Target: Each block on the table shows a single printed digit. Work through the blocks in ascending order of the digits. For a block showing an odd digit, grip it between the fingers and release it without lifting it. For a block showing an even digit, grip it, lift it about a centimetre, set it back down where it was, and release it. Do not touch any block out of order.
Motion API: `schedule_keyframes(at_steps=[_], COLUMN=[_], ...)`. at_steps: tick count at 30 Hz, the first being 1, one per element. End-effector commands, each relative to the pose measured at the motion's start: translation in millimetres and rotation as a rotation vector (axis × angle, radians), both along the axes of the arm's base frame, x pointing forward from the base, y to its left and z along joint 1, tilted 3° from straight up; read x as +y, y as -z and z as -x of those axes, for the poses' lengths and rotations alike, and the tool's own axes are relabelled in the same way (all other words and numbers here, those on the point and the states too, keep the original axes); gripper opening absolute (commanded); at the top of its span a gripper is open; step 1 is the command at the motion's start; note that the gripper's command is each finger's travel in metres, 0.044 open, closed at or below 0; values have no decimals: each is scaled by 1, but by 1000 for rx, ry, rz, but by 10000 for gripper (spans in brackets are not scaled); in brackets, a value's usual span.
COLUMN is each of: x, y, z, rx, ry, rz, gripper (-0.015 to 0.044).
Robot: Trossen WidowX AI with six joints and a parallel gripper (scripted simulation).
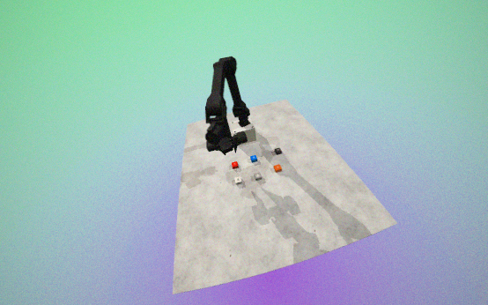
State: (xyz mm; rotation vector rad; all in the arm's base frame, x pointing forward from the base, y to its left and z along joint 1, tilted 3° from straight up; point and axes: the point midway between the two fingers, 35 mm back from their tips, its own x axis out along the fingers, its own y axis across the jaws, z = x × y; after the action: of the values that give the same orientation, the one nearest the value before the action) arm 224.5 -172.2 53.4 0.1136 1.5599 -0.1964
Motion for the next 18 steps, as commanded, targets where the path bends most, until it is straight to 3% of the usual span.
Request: schedule_keyframes(at_steps=[1,12,18], x=[3,4,56], y=[-9,-9,-10], z=[4,2,-61], rx=[17,16,9], ry=[4,4,3], rz=[-10,-10,-16], gripper=[120,120,120])
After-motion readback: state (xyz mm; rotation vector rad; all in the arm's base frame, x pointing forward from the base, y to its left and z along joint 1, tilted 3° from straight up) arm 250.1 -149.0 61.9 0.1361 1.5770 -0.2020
